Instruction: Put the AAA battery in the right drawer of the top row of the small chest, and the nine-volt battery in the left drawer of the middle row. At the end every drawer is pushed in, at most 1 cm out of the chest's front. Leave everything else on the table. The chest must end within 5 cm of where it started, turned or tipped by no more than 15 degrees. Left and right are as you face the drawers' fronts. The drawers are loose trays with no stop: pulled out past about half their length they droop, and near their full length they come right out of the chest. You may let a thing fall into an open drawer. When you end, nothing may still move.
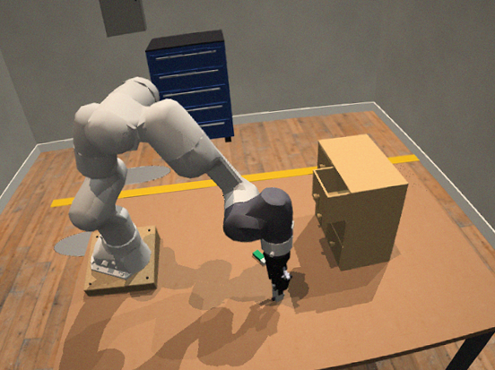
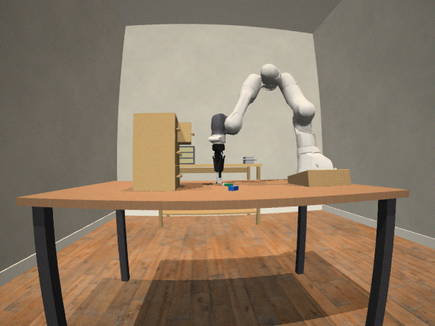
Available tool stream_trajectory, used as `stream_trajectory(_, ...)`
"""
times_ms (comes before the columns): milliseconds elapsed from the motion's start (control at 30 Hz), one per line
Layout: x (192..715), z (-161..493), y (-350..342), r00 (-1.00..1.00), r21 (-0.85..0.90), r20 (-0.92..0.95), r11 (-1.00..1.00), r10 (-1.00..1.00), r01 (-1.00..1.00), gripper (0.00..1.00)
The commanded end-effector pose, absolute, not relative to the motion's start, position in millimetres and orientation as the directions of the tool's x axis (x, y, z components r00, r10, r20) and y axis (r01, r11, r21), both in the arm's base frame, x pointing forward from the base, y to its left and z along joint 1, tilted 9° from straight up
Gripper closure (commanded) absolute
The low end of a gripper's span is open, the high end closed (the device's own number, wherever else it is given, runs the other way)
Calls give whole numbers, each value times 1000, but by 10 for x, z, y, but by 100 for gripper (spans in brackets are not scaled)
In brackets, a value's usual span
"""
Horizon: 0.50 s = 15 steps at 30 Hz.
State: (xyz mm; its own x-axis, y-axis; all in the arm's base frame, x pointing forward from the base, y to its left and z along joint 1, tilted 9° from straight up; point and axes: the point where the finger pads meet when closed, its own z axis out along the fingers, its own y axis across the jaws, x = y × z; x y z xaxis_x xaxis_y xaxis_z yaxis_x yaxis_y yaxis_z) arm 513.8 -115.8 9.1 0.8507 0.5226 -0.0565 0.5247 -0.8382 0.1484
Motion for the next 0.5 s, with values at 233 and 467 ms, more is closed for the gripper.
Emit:
stream_trajectory(233, 5136, 497, -1092, 851, 151, -56, -838, 523, 525, 97)
stream_trajectory(467, 5118, 1053, -1003, 851, 151, -56, -838, 523, 525, 97)
